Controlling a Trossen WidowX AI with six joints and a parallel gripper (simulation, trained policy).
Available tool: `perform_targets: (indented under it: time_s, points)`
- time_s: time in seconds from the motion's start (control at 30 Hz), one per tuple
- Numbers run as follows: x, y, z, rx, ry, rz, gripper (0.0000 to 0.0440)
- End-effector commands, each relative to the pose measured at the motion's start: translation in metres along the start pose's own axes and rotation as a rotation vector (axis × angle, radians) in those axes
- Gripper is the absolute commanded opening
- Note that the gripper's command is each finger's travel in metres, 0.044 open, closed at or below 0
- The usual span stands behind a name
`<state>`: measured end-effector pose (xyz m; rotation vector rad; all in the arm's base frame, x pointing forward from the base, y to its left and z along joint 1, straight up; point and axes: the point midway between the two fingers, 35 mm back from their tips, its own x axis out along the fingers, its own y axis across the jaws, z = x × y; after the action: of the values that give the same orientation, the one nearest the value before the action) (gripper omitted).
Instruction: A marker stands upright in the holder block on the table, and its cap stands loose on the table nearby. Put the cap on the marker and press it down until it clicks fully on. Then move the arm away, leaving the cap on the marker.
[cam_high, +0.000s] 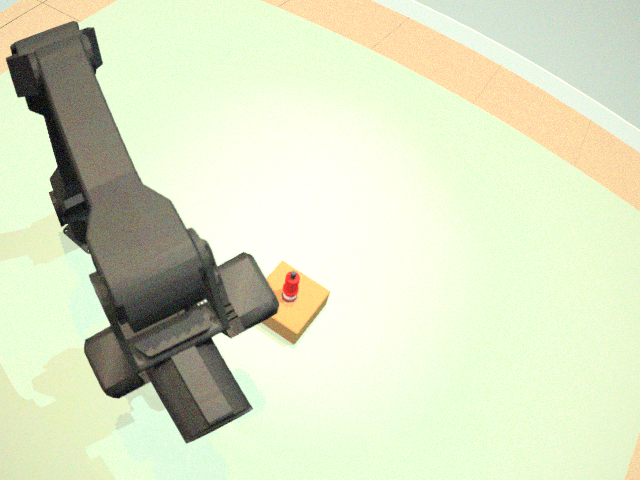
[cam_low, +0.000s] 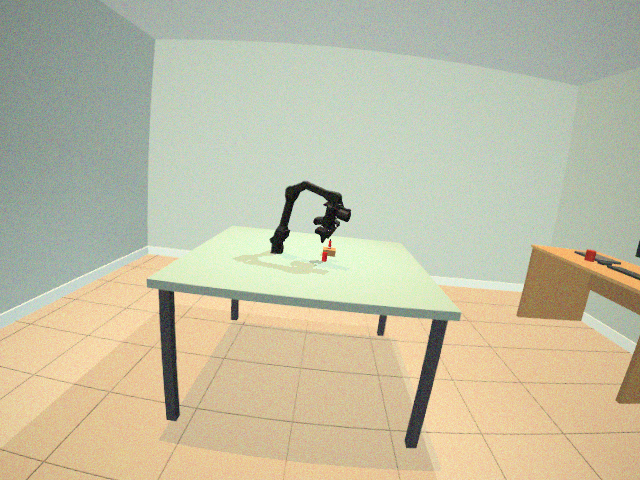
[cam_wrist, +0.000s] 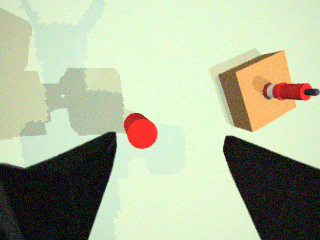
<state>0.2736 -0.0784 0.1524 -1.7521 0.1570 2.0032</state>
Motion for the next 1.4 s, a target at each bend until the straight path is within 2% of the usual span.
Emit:
perform_targets:
  time_s: [0.0,0.43,1.1,1.23,1.37]
  points:
    - [0.005,0.005,-0.007,-0.004,-0.007,0.025,0.0307]
    - [0.032,0.015,-0.021,-0.027,-0.037,0.115,0.0293]
    - [0.085,0.023,-0.022,-0.082,-0.084,0.215,0.0254]
    - [0.088,0.023,-0.022,-0.094,-0.074,0.233,0.0215]
    - [0.084,0.021,-0.022,-0.105,-0.053,0.245,0.0110]
